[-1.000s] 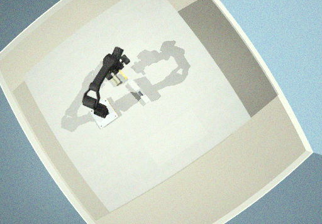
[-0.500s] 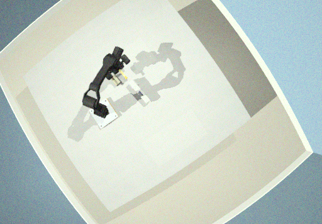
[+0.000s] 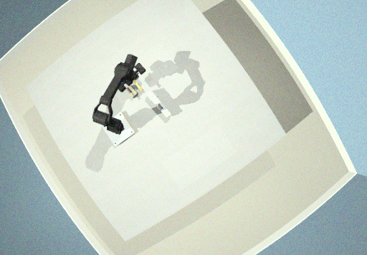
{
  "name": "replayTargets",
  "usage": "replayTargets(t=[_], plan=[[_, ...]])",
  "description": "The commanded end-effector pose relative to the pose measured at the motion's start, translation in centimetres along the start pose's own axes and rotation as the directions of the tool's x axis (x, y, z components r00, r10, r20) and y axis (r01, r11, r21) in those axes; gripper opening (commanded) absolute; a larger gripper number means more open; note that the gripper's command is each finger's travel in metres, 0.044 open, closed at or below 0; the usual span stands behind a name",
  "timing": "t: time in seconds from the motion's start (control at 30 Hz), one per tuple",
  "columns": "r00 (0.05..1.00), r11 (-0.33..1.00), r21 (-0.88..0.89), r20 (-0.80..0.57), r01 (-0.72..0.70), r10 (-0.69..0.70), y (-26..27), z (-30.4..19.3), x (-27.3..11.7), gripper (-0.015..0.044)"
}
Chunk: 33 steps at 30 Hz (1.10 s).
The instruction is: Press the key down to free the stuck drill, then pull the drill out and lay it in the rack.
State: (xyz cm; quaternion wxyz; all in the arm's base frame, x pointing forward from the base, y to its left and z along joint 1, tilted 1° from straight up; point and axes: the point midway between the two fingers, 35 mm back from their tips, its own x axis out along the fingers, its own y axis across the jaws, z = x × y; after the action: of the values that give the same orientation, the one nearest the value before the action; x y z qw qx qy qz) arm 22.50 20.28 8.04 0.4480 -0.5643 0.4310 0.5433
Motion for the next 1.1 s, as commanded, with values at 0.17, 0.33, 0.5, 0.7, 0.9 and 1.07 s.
replayTargets(t=[0.17,0.33,0.5,0.7,0.9,1.07], plan=[[1.0,1.0,0.005,0.003,0.002,-0.002,1.5,0.4,0.2,0.0],[1.0,1.0,0.005,0.003,0.001,-0.001,2.3,0.6,0.3,0.0],[1.0,1.0,0.005,0.003,0.0,0.0,3.1,0.8,0.4,0.0],[1.0,1.0,0.005,0.003,0.0,0.0,4.0,1.0,0.4,0.0],[1.0,1.0,0.005,0.004,-0.001,0.001,5.0,1.2,0.5,0.0],[1.0,1.0,0.005,0.004,-0.002,0.002,5.6,1.3,0.5,0.0]])
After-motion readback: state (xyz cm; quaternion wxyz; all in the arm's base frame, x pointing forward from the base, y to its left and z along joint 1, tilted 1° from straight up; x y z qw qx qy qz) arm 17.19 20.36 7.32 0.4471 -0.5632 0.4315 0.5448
